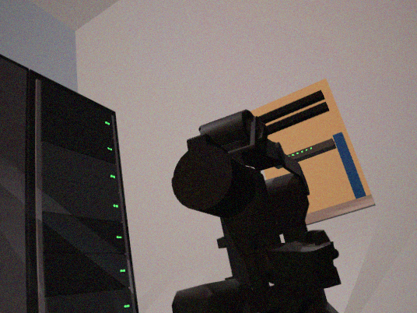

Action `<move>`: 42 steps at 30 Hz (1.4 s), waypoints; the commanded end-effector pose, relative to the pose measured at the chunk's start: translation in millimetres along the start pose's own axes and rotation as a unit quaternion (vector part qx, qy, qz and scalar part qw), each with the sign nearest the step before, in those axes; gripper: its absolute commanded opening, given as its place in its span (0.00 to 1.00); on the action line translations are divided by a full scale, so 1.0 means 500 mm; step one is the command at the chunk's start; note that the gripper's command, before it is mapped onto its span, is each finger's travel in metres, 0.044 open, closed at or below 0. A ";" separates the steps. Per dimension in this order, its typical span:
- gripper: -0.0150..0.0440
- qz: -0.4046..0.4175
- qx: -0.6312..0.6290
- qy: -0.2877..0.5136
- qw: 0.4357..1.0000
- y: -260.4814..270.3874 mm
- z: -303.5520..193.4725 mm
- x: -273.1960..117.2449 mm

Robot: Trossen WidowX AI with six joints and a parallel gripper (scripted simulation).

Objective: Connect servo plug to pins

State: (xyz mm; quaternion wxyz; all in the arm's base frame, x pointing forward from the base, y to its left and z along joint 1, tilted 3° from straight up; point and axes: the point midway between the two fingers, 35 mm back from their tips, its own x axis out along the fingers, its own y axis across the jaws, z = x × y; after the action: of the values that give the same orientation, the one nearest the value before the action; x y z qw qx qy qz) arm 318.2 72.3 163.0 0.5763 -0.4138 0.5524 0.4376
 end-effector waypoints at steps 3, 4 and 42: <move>0.25 0.002 0.096 0.002 0.995 0.027 -0.039 0.003; 0.25 0.002 0.113 0.002 0.994 0.032 -0.046 0.004; 0.25 0.003 0.509 0.007 0.861 0.171 -0.187 0.127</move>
State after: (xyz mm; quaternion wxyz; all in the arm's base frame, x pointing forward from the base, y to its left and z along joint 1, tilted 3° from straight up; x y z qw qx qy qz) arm 212.7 8.9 106.4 0.7039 -0.0650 0.7006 0.0968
